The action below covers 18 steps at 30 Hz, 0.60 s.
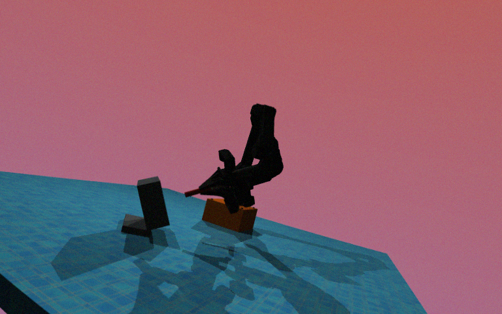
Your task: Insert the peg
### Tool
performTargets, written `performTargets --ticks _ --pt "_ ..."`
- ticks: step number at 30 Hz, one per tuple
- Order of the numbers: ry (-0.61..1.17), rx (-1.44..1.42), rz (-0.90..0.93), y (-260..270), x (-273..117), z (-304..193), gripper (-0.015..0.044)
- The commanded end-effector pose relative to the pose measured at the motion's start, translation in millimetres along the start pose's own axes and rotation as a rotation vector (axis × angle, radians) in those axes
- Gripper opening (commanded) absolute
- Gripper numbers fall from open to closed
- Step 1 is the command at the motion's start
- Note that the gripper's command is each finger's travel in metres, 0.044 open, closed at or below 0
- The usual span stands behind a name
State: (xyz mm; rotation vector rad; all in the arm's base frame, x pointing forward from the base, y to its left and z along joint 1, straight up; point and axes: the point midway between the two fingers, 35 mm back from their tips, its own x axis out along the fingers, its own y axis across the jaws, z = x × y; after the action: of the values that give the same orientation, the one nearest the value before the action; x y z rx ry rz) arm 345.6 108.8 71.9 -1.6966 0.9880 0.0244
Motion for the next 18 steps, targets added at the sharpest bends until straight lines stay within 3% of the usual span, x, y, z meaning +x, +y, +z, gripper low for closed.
performTargets --ticks 1,18 --pt "0.005 -0.008 -0.009 -0.2 3.9 -0.6 0.0" --pt "0.004 -0.032 -0.038 -2.5 19.6 1.3 0.0"
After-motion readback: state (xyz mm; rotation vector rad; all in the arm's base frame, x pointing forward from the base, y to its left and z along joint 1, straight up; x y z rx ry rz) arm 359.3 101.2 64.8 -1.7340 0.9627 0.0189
